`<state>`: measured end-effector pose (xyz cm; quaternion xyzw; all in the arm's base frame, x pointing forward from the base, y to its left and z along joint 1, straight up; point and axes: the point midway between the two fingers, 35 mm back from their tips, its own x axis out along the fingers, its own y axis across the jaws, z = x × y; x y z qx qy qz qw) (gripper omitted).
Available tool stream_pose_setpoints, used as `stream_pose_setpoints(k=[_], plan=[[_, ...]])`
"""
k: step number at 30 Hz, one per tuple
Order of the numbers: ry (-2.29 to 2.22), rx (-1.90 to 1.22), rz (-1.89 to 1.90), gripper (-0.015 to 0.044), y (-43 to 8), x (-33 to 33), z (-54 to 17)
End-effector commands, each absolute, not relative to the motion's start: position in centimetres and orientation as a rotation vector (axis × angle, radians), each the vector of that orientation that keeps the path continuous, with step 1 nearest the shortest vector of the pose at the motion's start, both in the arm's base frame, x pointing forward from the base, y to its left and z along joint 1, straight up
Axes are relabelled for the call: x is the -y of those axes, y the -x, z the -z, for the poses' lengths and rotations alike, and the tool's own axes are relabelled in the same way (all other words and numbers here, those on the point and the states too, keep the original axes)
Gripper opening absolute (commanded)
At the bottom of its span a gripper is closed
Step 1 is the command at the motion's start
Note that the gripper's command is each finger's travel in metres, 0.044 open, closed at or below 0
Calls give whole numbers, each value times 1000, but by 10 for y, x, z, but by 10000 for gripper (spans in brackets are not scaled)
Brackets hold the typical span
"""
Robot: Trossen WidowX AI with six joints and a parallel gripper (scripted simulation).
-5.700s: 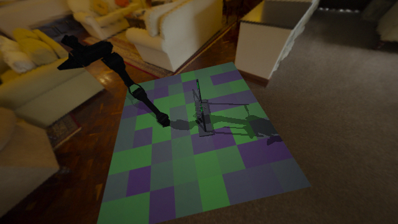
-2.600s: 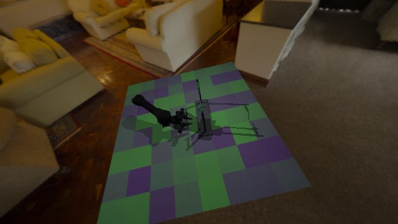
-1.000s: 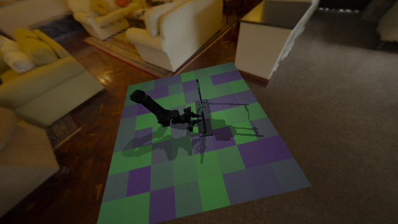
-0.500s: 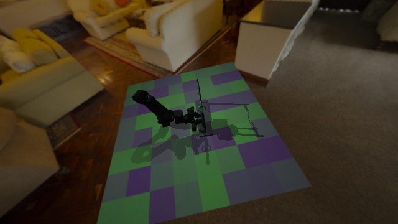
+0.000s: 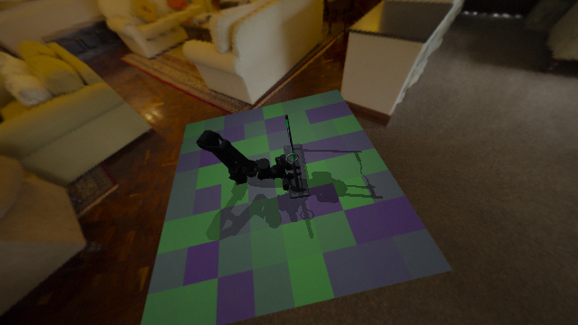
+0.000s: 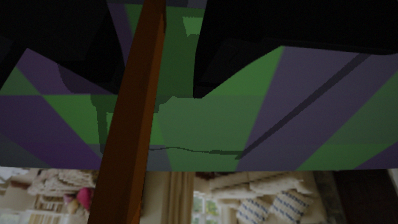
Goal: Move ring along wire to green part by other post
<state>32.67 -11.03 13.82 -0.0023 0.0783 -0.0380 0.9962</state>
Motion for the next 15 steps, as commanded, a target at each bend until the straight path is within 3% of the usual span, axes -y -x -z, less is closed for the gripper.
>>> stream_pose_setpoints(k=[1, 14, 15], plan=[[1, -157, 82, 160, -328, 111, -138], [1, -157, 82, 160, -328, 111, -138], [4, -158, 76, 134, -328, 110, -138]])
